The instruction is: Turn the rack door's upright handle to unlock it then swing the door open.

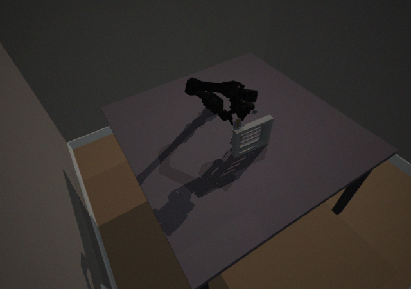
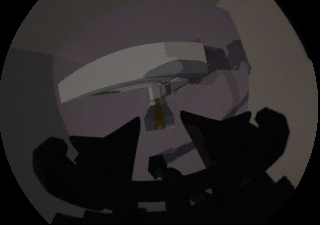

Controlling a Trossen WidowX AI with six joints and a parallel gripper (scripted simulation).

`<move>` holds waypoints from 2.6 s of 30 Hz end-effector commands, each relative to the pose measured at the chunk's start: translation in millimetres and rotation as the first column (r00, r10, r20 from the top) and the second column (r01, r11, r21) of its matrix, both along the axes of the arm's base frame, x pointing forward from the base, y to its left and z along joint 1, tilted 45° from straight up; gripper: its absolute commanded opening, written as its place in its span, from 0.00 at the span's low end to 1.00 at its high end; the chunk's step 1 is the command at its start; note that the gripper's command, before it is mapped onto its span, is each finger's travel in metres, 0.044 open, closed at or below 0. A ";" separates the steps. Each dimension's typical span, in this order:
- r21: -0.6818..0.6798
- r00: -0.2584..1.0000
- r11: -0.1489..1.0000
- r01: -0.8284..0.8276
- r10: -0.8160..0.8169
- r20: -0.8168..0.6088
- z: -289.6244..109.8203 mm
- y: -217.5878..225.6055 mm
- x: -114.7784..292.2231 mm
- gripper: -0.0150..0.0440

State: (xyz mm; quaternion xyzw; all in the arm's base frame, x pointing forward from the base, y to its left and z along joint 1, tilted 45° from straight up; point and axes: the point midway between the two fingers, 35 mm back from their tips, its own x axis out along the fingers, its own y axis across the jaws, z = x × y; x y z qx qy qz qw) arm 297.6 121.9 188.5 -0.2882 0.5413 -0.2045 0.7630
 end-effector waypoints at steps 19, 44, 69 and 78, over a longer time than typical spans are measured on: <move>-0.023 0.994 0.997 0.075 -0.076 -0.077 -21.1 -17.7 6.9 0.62; -0.014 0.994 0.995 0.098 -0.099 -0.056 -21.1 -17.7 6.9 0.29; 0.564 0.355 0.547 0.619 -0.835 0.421 -21.2 -17.6 6.8 0.29; 0.781 -0.049 0.289 0.554 -0.925 0.376 -21.3 -17.6 6.8 0.29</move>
